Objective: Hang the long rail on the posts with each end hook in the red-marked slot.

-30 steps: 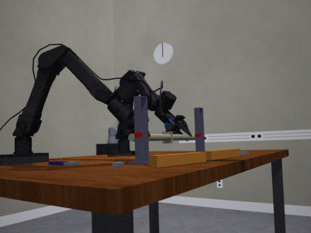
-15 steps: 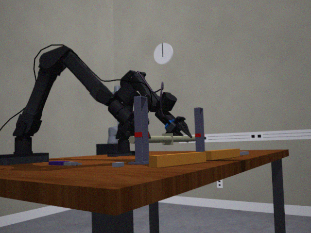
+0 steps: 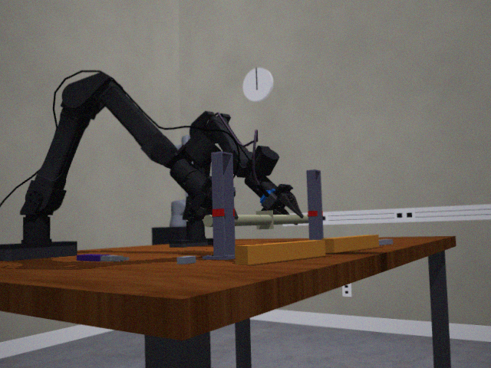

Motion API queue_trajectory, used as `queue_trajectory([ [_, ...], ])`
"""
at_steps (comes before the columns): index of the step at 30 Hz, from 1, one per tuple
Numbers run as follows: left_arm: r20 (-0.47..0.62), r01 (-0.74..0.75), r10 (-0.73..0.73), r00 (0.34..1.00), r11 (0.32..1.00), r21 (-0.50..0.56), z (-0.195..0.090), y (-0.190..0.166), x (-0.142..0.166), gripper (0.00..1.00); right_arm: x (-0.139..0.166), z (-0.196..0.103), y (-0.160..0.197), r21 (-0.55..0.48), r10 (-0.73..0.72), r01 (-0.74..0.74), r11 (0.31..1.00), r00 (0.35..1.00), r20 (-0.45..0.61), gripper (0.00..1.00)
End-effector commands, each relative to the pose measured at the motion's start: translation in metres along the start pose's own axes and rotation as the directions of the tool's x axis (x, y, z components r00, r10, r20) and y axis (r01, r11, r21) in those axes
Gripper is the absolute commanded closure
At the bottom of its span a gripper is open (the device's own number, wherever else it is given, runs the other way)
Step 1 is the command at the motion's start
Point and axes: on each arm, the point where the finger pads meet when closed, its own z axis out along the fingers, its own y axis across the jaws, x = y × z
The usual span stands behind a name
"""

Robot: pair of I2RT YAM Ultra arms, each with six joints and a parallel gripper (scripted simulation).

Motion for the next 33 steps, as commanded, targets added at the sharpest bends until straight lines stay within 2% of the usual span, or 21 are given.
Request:
queue_trajectory([
  [1,0.005,0.013,-0.012,1.000,0.994,-0.113,-0.006,0.028,0.000,0.81,-0.002,-0.006,-0.028,0.101,0.023,-0.023,0.995,1.000,0.008,0.82],
  [11,0.005,0.012,-0.012,1.000,0.994,-0.112,-0.006,0.028,0.000,0.81,-0.002,-0.006,-0.026,0.097,0.021,-0.021,0.995,1.000,0.008,0.82],
  [12,0.005,0.012,-0.012,1.000,0.994,-0.112,-0.006,0.028,0.000,0.70,-0.002,-0.006,-0.026,0.097,0.021,-0.021,0.995,1.000,0.008,0.70],
  [14,0.005,0.012,-0.012,1.000,0.994,-0.112,-0.006,0.028,0.000,0.70,-0.002,-0.006,-0.026,0.097,0.021,-0.021,0.995,1.000,0.008,0.70],
  [20,0.005,0.012,-0.012,1.000,0.994,-0.112,-0.007,0.026,0.000,0.02,-0.002,-0.007,-0.025,0.097,0.021,-0.021,0.995,1.000,0.008,0.02],
  [21,0.005,0.012,-0.012,1.000,0.994,-0.112,-0.007,0.026,0.000,0.00,-0.002,-0.008,-0.024,0.097,0.021,-0.021,0.995,1.000,0.008,0.00],
  [33,-0.003,0.006,-0.006,1.000,0.996,-0.085,-0.028,0.019,-0.001,0.00,-0.001,-0.032,-0.017,0.073,0.012,-0.012,0.997,1.000,-0.002,0.00],
])
